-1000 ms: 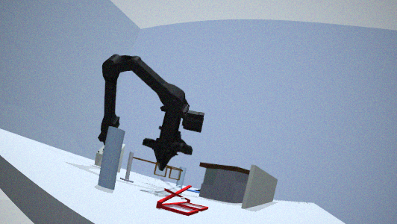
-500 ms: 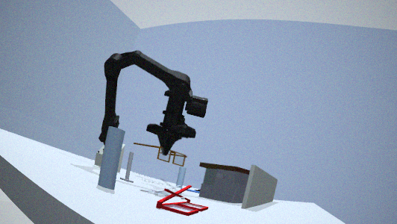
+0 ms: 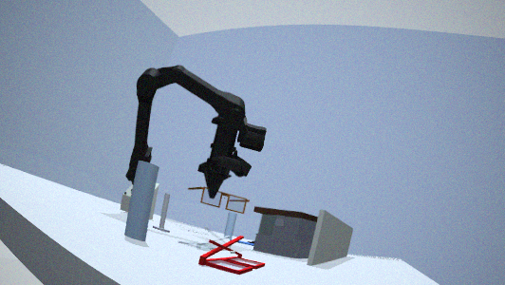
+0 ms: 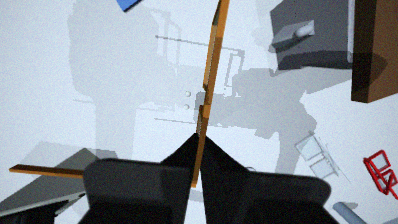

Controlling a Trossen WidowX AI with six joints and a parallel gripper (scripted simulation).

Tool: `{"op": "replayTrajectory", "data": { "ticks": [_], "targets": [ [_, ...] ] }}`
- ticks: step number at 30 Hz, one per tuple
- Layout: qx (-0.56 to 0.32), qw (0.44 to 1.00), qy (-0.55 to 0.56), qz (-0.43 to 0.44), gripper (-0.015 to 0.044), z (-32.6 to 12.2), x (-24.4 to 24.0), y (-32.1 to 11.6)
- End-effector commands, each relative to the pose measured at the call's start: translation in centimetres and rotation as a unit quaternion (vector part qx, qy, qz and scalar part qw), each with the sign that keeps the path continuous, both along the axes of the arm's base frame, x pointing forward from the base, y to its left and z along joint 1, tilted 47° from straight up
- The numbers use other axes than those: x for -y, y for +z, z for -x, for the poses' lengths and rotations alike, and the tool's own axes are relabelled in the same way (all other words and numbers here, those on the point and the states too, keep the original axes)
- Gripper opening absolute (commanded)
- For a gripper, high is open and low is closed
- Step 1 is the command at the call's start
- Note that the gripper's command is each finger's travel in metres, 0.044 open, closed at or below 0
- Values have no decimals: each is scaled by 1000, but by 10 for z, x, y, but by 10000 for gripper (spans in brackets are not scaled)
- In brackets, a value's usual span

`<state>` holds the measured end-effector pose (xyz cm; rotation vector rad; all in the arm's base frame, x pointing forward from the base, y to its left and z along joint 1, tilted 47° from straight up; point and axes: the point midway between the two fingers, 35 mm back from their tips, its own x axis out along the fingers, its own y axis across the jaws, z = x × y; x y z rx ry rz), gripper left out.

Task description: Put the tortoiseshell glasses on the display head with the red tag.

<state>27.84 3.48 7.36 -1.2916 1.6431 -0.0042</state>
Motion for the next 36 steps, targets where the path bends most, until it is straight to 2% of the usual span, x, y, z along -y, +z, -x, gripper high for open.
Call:
{"op": "replayTrajectory", "data": {
  "ticks": [1,18,36],
  "targets": [
    [44,998,-38,-8,0,-2,-6,-3],
    [237,945,-221,-30,0,-2,-20,-15],
    [422,813,-397,-50,0,-1,-36,-29]
  ]
}}
